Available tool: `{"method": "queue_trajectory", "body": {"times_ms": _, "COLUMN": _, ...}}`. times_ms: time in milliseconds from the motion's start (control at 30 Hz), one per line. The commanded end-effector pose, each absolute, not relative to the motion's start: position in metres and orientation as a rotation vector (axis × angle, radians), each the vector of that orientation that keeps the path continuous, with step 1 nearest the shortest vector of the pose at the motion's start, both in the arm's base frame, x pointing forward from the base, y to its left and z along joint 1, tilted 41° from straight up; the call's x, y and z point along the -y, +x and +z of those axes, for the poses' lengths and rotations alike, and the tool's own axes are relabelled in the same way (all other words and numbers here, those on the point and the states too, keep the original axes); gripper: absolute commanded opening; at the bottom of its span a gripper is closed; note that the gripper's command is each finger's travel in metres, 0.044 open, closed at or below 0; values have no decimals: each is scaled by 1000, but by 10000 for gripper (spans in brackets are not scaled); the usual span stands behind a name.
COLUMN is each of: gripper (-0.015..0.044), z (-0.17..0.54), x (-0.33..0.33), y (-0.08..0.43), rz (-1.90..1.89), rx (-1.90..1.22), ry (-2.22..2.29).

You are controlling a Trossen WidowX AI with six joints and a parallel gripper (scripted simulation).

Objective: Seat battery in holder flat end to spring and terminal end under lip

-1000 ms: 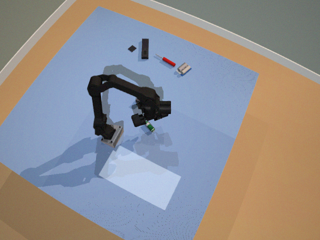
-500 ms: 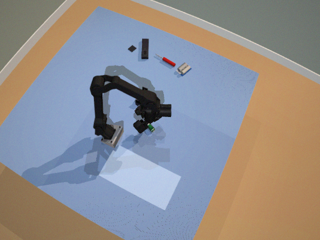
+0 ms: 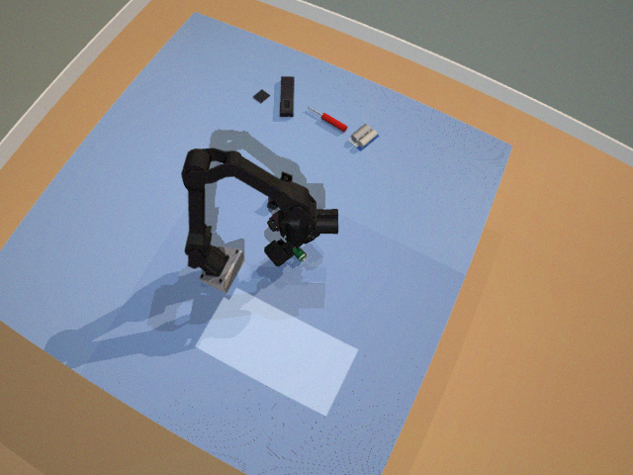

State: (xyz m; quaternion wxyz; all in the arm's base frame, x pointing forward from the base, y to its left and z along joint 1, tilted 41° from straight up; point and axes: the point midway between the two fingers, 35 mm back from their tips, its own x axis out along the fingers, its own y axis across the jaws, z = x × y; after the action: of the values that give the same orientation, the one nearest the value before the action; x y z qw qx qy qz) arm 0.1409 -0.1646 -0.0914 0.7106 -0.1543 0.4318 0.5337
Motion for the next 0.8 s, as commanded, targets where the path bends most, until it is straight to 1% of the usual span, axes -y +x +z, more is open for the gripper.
{"method": "queue_trajectory", "body": {"times_ms": 0, "gripper": 245, "z": -97, "x": 158, "y": 141, "rz": 1189, "rx": -953, "ry": -328}}
{"method": "queue_trajectory", "body": {"times_ms": 467, "gripper": 245, "z": -112, "x": 144, "y": 141, "rz": 1197, "rx": -944, "ry": -338}}
{"method": "queue_trajectory", "body": {"times_ms": 633, "gripper": 114, "z": -112, "x": 144, "y": 141, "rz": 1197, "rx": -944, "ry": -338}}
{"method": "queue_trajectory", "body": {"times_ms": 767, "gripper": 87, "z": -112, "x": 144, "y": 141, "rz": 1197, "rx": -944, "ry": -338}}
